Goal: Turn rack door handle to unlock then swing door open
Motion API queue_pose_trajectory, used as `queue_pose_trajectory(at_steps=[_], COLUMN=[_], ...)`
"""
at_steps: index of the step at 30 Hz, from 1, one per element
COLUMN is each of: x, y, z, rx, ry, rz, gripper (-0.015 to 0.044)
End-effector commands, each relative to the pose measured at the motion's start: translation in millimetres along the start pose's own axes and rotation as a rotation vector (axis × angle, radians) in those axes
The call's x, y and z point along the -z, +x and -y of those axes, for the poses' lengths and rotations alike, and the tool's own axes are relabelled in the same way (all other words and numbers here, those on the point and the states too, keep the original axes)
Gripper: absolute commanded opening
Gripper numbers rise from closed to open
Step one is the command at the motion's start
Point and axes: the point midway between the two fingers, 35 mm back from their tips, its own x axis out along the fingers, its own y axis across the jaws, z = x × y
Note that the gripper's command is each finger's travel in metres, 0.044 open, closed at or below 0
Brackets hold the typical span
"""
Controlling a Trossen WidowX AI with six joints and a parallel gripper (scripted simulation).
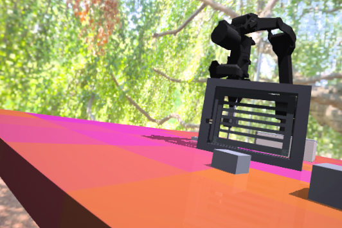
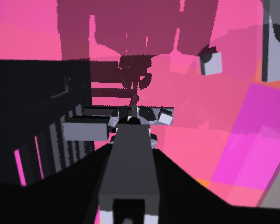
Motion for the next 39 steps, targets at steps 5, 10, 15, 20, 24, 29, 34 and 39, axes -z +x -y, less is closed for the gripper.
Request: queue_pose_trajectory(at_steps=[5, 10, 15, 20, 24, 29, 34, 39], x=[0.4, 0.4, 0.4, 0.4, 0.4, 0.4, 0.4, 0.4], y=[0.6, 0.6, 0.6, 0.6, 0.6, 0.6, 0.6, 0.6], z=[-0.2, -0.2, -0.2, -0.2, -0.2, -0.2, -0.2, -0.2], rx=[-0.001, -0.001, -0.001, -0.001, -0.001, -0.001, -0.001, -0.002], ry=[0.245, 0.245, 0.245, 0.245, 0.236, 0.022, -0.225, -0.473], rz=[-0.003, -0.003, -0.003, -0.003, -0.003, -0.003, -0.003, -0.003], gripper=[0.0018, 0.0018, 0.0097, 0.0228, 0.029, 0.029, 0.029, 0.029])
